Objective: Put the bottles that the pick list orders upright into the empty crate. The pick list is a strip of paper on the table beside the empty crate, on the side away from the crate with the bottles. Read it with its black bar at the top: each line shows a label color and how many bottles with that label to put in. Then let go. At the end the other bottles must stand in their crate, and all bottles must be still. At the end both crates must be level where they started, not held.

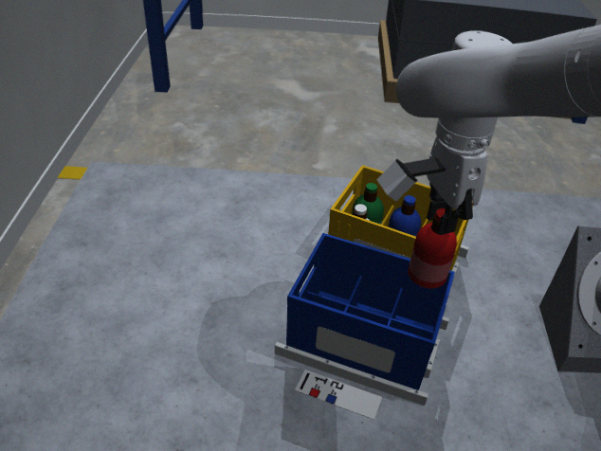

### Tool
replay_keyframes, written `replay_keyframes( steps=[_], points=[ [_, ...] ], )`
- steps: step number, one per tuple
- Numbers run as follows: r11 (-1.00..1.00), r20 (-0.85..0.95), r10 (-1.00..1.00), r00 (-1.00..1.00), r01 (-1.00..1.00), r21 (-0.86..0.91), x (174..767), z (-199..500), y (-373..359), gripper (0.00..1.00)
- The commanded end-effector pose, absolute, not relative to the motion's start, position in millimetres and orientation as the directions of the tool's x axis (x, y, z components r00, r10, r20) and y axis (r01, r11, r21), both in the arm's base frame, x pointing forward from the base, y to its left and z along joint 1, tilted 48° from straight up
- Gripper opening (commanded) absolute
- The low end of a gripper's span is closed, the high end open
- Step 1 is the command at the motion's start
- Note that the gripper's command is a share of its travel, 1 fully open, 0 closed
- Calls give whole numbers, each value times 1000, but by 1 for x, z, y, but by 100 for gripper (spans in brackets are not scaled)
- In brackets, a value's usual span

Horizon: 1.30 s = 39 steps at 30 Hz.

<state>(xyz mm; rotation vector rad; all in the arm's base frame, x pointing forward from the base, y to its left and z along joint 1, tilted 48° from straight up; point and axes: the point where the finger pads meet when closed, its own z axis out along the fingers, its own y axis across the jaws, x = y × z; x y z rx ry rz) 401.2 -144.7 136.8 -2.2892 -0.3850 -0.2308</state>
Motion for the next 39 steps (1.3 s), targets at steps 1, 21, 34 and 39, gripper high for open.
replay_keyframes(
  steps=[1,21,34,39],
  points=[
    [-646,285,202,937,346,-681,401,140,-143,0],
    [-646,285,202,937,346,-681,402,139,-144,0],
    [-646,285,202,937,346,-681,402,139,-144,0],
    [-646,285,202,937,346,-681,402,139,-144,0]
  ],
)
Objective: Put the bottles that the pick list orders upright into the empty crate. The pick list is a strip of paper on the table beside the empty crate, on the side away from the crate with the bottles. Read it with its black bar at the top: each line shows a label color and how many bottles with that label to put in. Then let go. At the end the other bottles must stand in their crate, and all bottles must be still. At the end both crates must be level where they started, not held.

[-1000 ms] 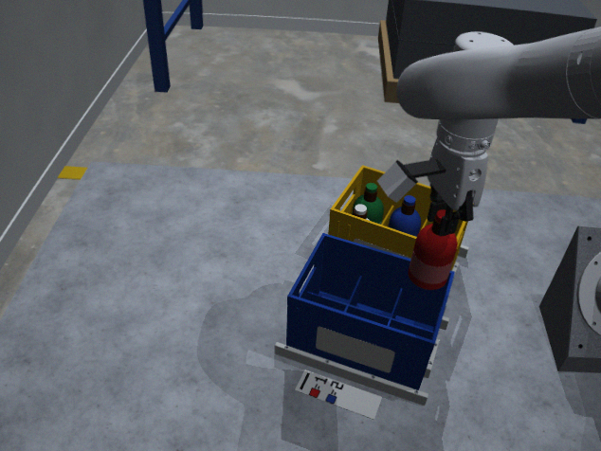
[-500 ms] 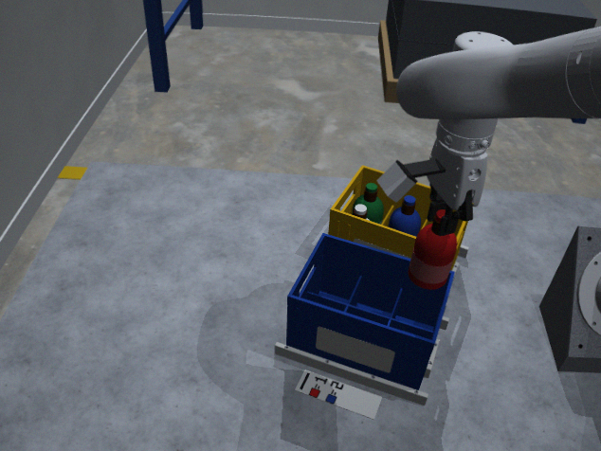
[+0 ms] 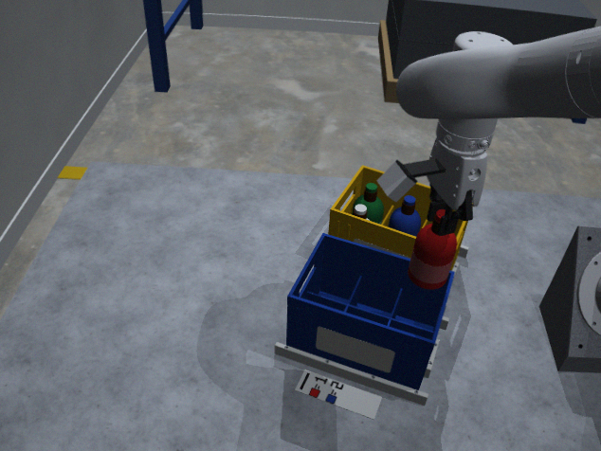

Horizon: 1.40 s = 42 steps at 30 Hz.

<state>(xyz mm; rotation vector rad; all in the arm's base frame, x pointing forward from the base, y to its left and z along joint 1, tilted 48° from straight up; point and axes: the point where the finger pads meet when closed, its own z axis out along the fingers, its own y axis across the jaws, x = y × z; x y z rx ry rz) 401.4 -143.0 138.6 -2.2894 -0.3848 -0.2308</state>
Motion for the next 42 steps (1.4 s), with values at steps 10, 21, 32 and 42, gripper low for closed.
replay_keyframes(
  steps=[10,21,32,42],
  points=[
    [-646,285,202,937,346,-681,402,139,-144,0],
    [-646,285,202,937,346,-681,403,133,-137,0],
    [-646,285,202,937,346,-681,403,127,-131,0],
    [-646,285,202,937,346,-681,403,121,-125,0]
  ],
)
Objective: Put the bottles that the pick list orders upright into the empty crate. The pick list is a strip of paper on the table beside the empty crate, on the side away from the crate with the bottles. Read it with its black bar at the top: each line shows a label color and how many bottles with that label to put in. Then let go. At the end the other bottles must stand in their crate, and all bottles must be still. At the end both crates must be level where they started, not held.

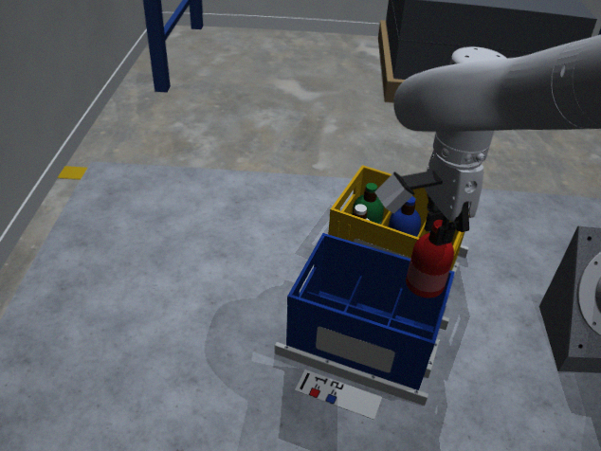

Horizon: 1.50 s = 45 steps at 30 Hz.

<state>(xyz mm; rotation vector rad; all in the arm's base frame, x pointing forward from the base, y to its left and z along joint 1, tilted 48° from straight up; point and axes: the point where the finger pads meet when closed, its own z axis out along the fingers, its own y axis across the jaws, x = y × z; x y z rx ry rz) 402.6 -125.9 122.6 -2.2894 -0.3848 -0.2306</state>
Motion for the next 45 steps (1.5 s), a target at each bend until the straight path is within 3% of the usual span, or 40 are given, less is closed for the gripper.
replay_keyframes(
  steps=[1,45],
  points=[
    [-646,285,202,937,346,-681,403,121,-124,0],
    [-645,285,202,937,346,-681,405,94,-95,0]
  ],
)
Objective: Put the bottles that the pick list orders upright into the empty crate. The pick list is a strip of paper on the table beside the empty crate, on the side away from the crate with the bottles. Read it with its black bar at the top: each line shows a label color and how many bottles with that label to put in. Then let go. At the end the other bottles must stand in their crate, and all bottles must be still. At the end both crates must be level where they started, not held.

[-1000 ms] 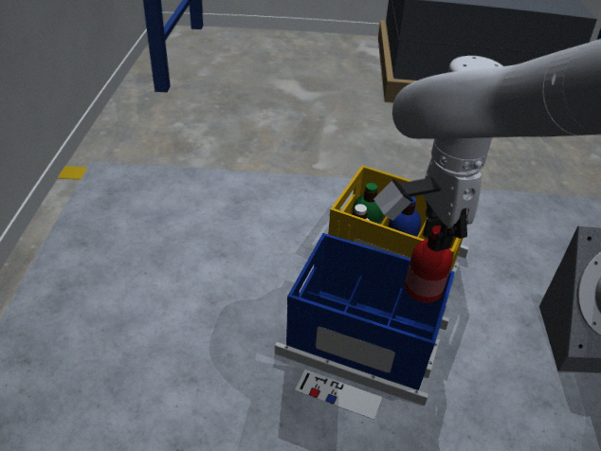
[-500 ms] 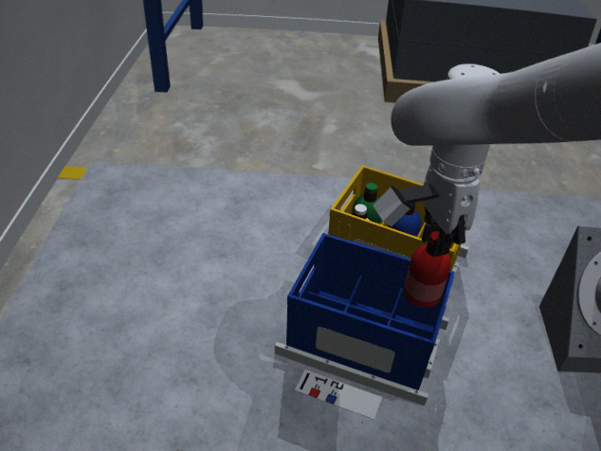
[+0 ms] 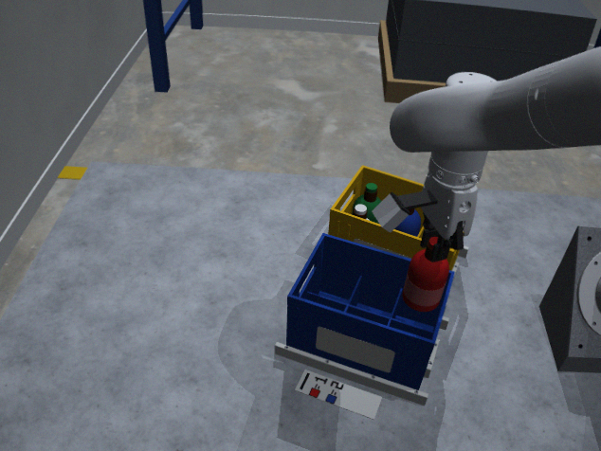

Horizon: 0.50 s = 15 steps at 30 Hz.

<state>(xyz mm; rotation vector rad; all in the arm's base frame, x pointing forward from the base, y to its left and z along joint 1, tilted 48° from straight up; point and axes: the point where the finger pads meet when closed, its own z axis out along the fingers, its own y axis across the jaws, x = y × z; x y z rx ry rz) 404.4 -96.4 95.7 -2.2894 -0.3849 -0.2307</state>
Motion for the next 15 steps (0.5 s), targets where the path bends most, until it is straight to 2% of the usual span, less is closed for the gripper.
replay_keyframes(
  steps=[1,15],
  points=[
    [-645,285,202,937,346,-681,405,93,-94,0],
    [-645,285,202,937,346,-681,406,85,-85,0]
  ],
)
